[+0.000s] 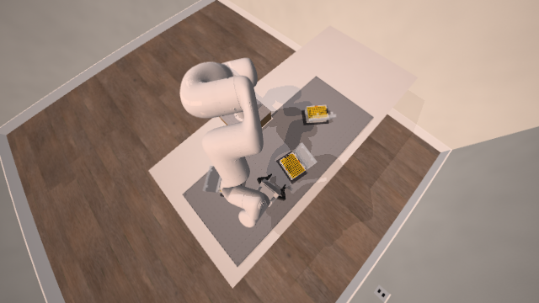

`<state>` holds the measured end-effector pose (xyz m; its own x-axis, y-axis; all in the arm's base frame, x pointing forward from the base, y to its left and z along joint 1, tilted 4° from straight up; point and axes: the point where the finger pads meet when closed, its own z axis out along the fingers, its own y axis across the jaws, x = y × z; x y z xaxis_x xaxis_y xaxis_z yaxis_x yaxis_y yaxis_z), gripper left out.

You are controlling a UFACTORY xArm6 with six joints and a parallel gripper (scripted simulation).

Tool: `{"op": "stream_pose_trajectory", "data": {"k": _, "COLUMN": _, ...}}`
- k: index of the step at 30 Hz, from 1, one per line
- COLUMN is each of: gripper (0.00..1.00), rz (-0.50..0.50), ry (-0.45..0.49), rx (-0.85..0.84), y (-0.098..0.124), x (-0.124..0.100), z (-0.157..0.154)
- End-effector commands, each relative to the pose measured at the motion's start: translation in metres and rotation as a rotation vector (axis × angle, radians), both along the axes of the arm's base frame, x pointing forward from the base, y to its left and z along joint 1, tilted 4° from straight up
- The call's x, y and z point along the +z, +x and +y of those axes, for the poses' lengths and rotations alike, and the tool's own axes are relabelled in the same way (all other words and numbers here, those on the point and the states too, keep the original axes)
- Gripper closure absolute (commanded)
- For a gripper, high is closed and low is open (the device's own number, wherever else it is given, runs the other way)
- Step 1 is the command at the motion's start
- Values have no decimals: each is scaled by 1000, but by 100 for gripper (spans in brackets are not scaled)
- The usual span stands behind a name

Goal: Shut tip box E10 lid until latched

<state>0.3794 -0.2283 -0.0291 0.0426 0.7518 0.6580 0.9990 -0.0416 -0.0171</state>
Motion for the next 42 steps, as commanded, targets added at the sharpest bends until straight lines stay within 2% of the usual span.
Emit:
{"op": "stream_pose_trajectory", "data": {"k": 1, "gripper": 0, "rz": -3, "ry": -3, "rx": 0, "y": 1, "x": 1, "z": -1}}
{"op": "stream_pose_trajectory", "data": {"k": 14, "gripper": 0, "rz": -3, "ry": -3, "rx": 0, "y": 1, "x": 1, "z": -1}}
{"op": "stream_pose_trajectory", "data": {"k": 16, "gripper": 0, "rz": -3, "ry": -3, "rx": 0, "y": 1, "x": 11, "z": 0}}
{"op": "stream_pose_trajectory", "data": {"k": 18, "gripper": 0, "rz": -3, "ry": -3, "rx": 0, "y": 1, "x": 11, "z": 0}}
{"op": "stream_pose_trajectory", "data": {"k": 33, "gripper": 0, "rz": -3, "ry": -3, "rx": 0, "y": 3, "x": 86, "z": 5}}
{"op": "stream_pose_trajectory", "data": {"k": 35, "gripper": 0, "rz": -3, "ry": -3, "rx": 0, "y": 3, "x": 86, "z": 5}}
{"op": "stream_pose_trajectory", "data": {"k": 42, "gripper": 0, "rz": -3, "ry": -3, "rx": 0, "y": 3, "x": 121, "z": 7}}
